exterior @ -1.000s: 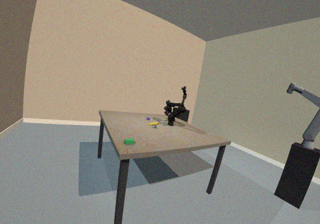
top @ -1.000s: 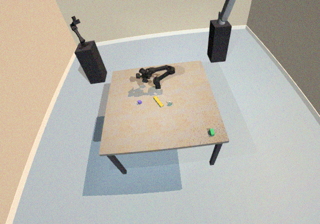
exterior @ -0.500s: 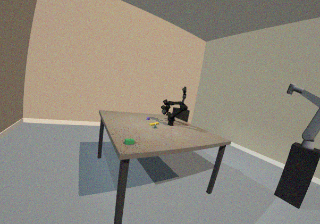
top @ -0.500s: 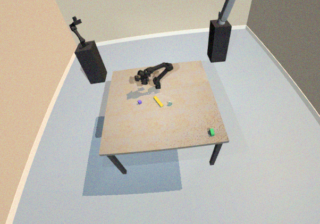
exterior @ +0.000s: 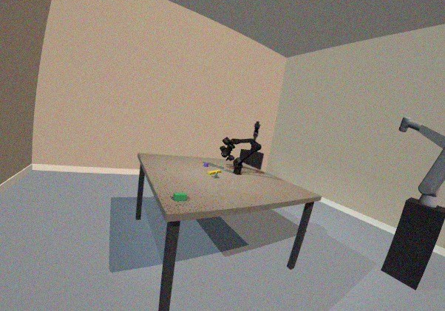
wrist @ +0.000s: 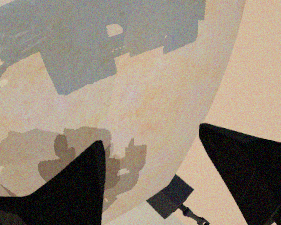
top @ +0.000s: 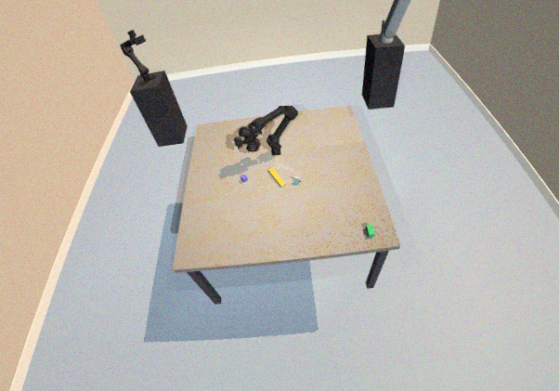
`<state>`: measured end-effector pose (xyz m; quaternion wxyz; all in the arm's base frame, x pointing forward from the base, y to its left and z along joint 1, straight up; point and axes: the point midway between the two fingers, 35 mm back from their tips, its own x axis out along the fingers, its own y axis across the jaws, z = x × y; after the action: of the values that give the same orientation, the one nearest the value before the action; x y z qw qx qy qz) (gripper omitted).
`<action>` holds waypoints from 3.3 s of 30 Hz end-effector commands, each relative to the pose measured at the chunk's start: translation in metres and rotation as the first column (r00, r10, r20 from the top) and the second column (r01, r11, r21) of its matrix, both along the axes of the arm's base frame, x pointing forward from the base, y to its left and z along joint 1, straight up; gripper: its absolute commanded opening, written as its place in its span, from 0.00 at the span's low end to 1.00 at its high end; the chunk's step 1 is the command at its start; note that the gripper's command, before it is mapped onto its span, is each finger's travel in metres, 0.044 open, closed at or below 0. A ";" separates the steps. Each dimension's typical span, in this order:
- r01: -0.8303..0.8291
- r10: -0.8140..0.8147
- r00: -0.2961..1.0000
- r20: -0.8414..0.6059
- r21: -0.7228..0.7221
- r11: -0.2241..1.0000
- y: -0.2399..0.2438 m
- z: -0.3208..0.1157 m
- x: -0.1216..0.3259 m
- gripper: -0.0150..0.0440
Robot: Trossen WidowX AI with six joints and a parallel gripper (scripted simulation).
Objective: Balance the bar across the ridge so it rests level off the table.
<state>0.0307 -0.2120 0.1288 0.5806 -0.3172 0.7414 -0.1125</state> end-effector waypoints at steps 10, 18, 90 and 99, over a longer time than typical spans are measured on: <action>-0.084 0.072 0.990 0.118 0.103 0.991 0.012 -0.001 0.053 0.79; -0.127 0.097 0.981 0.169 0.171 0.977 0.026 -0.003 0.082 0.79; -0.183 0.117 0.982 0.148 0.595 0.783 0.188 -0.057 0.194 0.79; -0.183 0.117 0.982 0.148 0.595 0.783 0.188 -0.068 0.195 0.79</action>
<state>0.2288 -0.0252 0.0698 0.6994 -0.1711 0.6753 0.1597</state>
